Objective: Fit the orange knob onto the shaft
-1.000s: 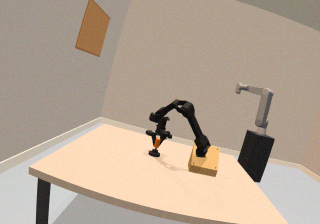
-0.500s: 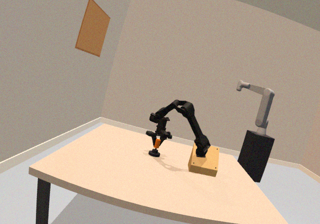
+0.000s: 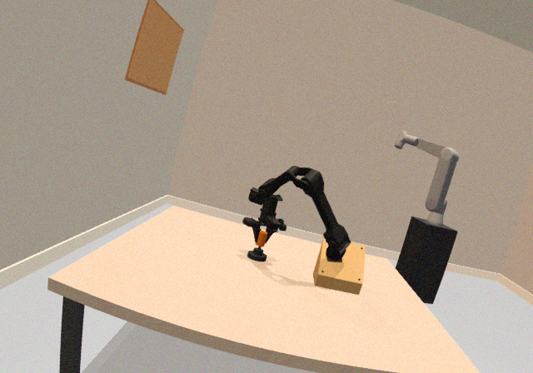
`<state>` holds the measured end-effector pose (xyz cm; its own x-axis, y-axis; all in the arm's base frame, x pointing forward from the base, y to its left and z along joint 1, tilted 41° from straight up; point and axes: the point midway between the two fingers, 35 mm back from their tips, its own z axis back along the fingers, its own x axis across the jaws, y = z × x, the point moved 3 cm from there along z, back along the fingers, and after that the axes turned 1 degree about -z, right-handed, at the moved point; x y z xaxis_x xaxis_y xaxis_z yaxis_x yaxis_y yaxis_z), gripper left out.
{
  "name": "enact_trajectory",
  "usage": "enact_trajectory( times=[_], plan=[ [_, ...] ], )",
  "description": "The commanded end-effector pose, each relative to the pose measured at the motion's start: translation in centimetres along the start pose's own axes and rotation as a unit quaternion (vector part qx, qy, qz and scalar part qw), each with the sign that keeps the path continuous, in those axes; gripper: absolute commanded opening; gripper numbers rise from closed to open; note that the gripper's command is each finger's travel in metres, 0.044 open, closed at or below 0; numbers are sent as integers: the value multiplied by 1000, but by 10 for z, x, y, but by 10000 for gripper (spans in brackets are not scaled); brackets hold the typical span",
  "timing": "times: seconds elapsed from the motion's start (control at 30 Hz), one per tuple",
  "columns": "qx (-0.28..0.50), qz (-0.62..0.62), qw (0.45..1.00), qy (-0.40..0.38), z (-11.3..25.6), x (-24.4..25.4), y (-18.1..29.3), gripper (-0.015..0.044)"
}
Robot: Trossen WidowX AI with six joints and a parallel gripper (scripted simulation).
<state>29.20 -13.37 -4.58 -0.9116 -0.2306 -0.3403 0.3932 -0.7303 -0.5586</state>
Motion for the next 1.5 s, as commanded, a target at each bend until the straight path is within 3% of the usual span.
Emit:
enact_trajectory(
  times=[0.0, 0.2, 1.47],
  plan=[
    [1, 15, 1000, 0, 2, -1, 1, 0],
    [1, 107, 994, 0, 1, 0, 0, 0],
    [1, 83, 997, 0, 3, 0, 0, 0]
  ],
)
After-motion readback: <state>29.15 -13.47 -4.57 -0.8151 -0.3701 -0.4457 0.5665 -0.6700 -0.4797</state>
